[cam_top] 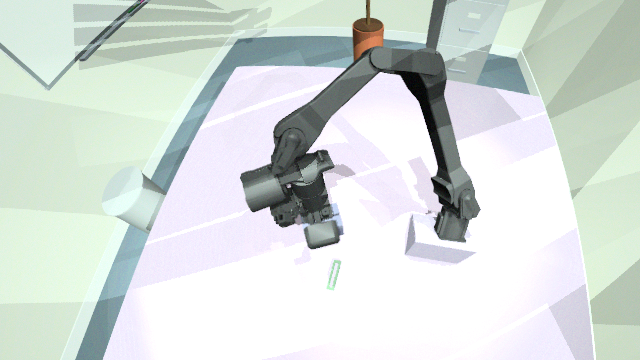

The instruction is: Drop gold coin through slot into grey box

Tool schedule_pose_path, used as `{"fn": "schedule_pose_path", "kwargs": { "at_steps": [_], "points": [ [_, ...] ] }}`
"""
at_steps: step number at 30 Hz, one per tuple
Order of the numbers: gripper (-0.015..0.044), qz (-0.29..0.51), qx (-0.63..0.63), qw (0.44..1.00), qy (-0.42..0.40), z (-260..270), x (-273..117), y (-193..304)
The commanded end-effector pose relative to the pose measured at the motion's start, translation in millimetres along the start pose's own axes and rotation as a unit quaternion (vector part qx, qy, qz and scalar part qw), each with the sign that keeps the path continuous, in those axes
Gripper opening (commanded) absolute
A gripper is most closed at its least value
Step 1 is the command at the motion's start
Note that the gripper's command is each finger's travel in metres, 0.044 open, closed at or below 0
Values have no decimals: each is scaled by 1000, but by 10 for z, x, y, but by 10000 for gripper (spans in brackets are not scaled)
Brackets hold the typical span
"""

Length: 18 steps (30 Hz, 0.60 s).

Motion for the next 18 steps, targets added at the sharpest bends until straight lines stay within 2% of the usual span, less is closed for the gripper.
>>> {"fn": "schedule_pose_path", "kwargs": {
  "at_steps": [1,18],
  "points": [
    [0,0,-2,1000,0,-28,4,13],
    [0,-1,-3,1000,-2,-44,4,22]
  ]
}}
Point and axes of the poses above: the point midway between the two fingers, 35 mm back from their tips, its own x axis out along the fingers, its own z axis across the jaws, y = z × x, the point moved 6 cm from there along -x, back along the fingers, and after that the axes turned 15 degrees about -x, right-handed, at the moved point
